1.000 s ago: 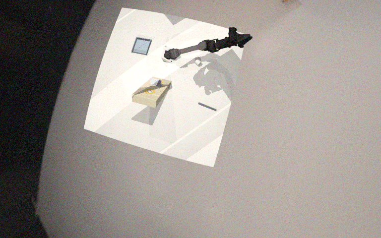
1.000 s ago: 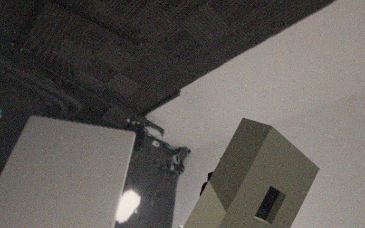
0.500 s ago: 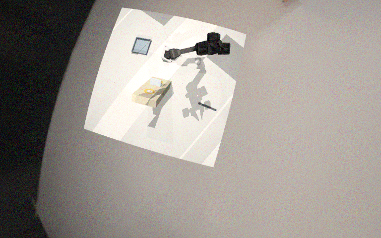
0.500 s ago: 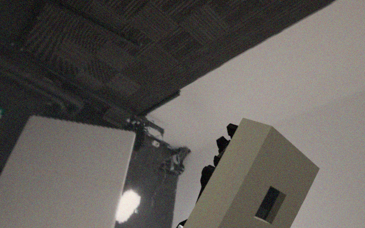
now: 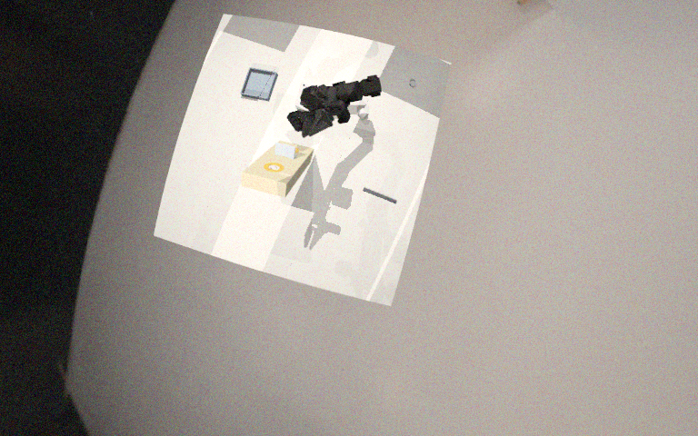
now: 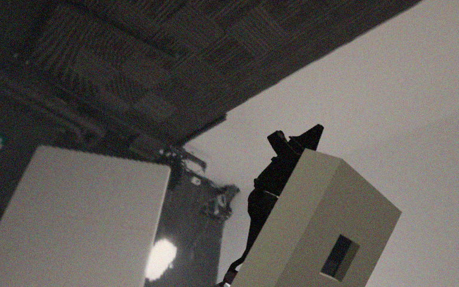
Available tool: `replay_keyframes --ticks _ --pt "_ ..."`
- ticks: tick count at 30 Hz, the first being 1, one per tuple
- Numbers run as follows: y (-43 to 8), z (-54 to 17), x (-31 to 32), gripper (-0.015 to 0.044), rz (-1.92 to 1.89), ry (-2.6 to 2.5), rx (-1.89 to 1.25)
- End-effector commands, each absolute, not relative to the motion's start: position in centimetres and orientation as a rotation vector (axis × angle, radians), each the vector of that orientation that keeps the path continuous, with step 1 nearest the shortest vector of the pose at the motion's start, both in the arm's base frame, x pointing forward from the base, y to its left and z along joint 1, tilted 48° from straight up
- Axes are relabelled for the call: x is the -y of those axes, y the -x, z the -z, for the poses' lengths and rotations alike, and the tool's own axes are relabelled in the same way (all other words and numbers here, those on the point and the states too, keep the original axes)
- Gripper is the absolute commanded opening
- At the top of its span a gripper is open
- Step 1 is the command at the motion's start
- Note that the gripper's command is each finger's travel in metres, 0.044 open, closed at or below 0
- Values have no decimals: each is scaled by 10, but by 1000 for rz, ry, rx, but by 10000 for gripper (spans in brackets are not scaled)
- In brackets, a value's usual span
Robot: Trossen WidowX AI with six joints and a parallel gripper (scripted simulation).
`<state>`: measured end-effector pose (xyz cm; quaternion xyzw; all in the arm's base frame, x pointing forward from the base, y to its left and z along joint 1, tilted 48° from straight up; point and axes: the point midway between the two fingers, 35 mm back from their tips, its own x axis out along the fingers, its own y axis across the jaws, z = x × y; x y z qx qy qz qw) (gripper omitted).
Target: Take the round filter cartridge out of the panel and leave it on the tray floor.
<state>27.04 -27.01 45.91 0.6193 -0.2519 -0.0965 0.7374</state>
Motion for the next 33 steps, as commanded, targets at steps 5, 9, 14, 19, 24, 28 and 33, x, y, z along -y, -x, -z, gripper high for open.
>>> replay_keyframes --ticks 5,9,14,19,24,28,33 --pt "-300 -346 278 88 326 -1773 213" --pt "-306 -284 268 88 393 -2029 14" --pt "-302 -214 240 88 485 -2399 -256" --pt "-289 -161 200 88 587 -2821 -539" --pt "-285 -151 189 88 615 -2944 -616" --pt "-285 -151 189 88 616 -2944 -616" --pt "-290 -148 187 88 619 -2941 -617"
